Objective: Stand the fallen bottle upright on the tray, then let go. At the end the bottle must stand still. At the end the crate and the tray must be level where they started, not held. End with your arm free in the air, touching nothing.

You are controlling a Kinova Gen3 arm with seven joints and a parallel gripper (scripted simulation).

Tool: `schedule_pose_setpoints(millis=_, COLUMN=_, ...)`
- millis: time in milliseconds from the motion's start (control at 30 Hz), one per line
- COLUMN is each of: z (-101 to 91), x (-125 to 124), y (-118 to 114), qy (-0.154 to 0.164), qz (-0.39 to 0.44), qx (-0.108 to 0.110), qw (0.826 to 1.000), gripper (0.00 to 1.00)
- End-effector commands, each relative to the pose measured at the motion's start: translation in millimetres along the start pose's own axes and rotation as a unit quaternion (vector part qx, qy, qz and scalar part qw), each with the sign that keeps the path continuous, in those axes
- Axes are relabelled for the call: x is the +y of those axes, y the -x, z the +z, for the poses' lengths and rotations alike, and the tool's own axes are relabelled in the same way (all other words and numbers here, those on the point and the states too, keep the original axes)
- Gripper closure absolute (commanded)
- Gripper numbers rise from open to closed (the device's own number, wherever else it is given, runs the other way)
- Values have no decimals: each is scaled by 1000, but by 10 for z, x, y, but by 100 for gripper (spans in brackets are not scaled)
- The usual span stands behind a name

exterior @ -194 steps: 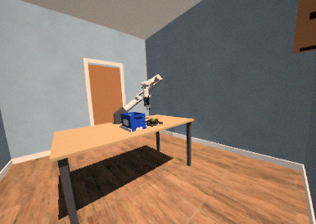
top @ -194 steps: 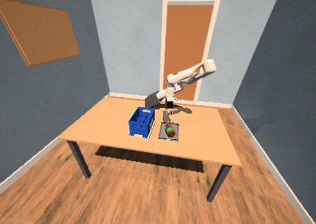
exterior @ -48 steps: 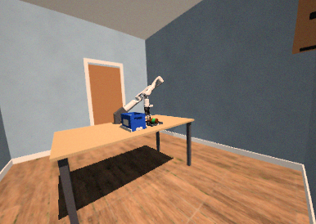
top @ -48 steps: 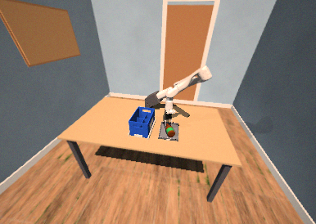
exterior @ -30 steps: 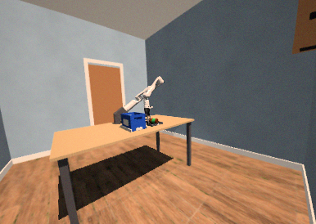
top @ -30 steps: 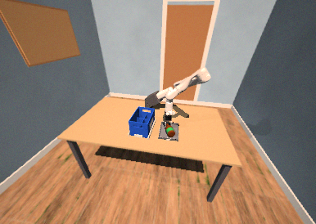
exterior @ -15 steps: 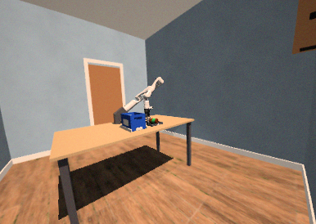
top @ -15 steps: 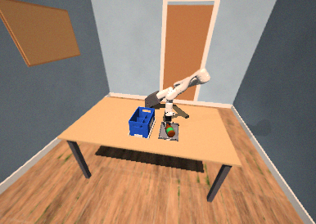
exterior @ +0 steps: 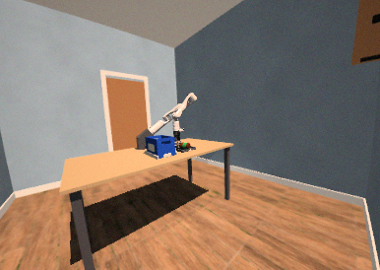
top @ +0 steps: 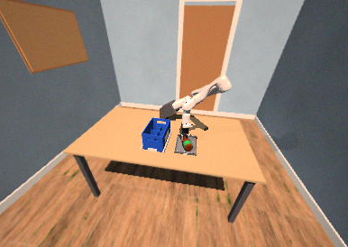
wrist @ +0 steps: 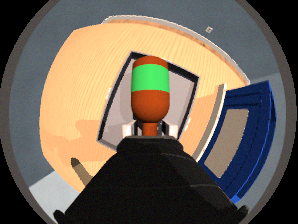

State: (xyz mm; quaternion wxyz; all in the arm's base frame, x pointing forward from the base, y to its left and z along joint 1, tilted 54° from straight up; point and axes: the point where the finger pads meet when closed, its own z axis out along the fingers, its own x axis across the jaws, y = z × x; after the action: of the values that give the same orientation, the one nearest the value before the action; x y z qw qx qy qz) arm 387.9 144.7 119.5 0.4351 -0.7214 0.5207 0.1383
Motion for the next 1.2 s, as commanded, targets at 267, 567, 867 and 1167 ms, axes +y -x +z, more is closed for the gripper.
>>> schedule_pose_setpoints(millis=267, z=-5, x=-3, y=-4, qy=0, qz=0, qx=1, qw=1000, gripper=0)
schedule_pose_setpoints(millis=567, z=-5, x=-3, y=-4, qy=0, qz=0, qx=1, qw=1000, gripper=0)
schedule_pose_setpoints(millis=867, z=-5, x=-3, y=-4, qy=0, qz=0, qx=1, qw=1000, gripper=100)
schedule_pose_setpoints(millis=1167, z=-5, x=-3, y=-4, qy=0, qz=0, qx=1, qw=1000, gripper=100)
